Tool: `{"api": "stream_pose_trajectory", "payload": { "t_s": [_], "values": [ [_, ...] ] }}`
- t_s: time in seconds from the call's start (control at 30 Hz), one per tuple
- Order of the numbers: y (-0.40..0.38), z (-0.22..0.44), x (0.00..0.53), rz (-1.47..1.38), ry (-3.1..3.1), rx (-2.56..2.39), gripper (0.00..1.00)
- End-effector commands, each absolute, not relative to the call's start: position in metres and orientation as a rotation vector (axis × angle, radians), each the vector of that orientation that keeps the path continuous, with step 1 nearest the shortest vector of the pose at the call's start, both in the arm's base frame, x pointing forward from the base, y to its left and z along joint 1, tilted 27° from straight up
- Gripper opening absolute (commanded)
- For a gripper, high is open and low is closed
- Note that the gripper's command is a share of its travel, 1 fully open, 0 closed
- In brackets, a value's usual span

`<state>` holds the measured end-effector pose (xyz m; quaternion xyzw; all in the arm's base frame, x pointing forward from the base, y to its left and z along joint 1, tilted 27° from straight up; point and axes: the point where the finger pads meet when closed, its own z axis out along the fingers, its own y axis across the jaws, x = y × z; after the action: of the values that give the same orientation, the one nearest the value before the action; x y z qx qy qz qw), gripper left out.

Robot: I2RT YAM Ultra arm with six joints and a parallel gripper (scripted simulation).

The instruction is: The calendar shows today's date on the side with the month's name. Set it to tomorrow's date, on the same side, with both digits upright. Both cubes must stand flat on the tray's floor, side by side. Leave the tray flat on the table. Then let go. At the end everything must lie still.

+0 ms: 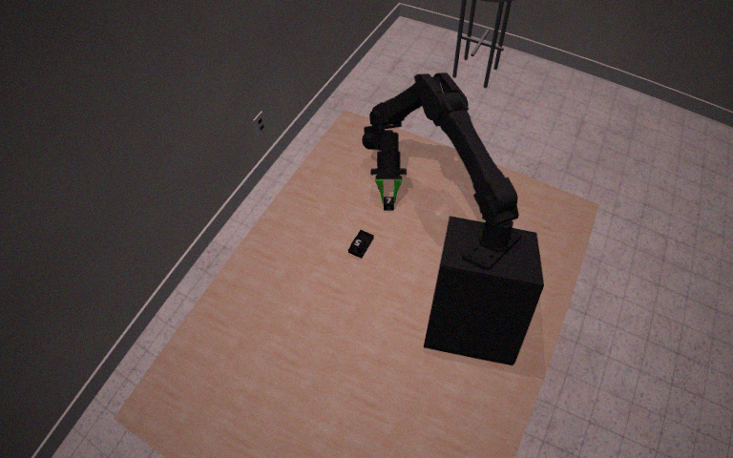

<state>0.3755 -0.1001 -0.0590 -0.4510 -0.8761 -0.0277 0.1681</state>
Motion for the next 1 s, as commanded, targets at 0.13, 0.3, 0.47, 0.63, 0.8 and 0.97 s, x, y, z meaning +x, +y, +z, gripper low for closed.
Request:
{"api": "stream_pose_trajectory", "payload": {
  "t_s": [0.13, 0.3, 0.47, 0.63, 0.8, 0.97],
  "values": [
    [-0.0995, -0.0549, 0.3785, -0.082, -2.505, -1.282, 0.26],
    [-0.0995, -0.0549, 0.3785, -0.082, -2.505, -1.282, 0.26],
    [-0.0995, -0.0549, 0.3785, -0.082, -2.505, -1.282, 0.26],
    [-0.0995, -0.0549, 0.3785, -0.082, -2.505, -1.282, 0.26],
    [-0.0995, -0.0549, 0.3785, -0.082, -2.505, -1.282, 0.26],
    [-0.0995, -0.0549, 0.3785, -0.082, -2.505, -1.282, 0.33]
  ]
}}
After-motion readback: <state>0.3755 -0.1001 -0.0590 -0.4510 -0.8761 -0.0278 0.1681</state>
